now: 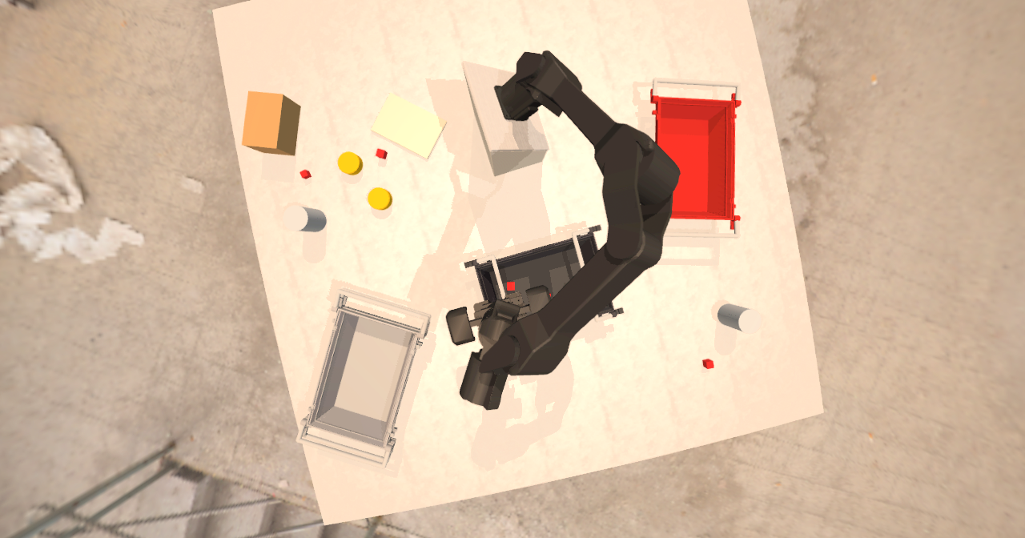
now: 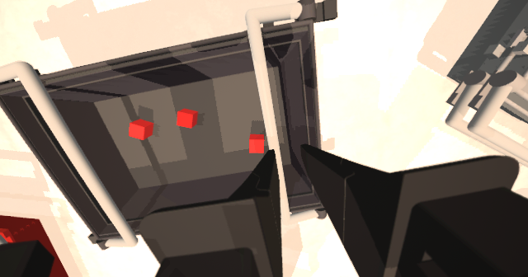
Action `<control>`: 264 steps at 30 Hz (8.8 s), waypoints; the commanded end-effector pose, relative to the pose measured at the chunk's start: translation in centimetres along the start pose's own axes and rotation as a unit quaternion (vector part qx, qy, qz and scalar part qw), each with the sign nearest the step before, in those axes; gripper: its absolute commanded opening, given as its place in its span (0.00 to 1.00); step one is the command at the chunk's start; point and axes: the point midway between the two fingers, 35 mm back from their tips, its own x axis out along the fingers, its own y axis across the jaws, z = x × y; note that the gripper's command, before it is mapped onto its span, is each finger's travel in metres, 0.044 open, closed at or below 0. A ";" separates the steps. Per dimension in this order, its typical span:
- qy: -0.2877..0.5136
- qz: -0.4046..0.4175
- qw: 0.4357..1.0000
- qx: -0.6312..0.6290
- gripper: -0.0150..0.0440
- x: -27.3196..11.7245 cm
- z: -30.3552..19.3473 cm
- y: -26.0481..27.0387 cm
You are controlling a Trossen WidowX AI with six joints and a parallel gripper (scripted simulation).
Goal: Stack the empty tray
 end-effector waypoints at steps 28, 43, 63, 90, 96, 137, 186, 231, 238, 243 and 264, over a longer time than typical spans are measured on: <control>0.002 0.001 1.000 0.000 0.25 0.2 0.0 0.0; 0.002 0.001 1.000 0.000 0.25 0.1 -0.1 0.0; 0.002 0.001 1.000 0.000 0.25 0.1 -0.1 0.0; -0.009 -0.003 1.000 0.029 0.92 -9.1 0.6 -0.4; -0.012 -0.004 1.000 0.025 1.00 -11.2 0.6 0.3; -0.018 0.013 0.146 -0.989 1.00 -0.7 -21.8 42.3; -0.014 0.014 0.146 -0.989 0.57 7.4 -21.8 42.4; -0.013 0.013 0.145 -0.989 0.25 -0.6 -21.6 42.1; -0.013 0.013 0.145 -0.989 0.25 -0.6 -21.6 42.1; -0.010 0.012 0.144 -0.989 0.25 -2.0 -21.3 42.0; -0.009 0.012 0.145 -0.989 0.25 -10.1 -21.6 41.5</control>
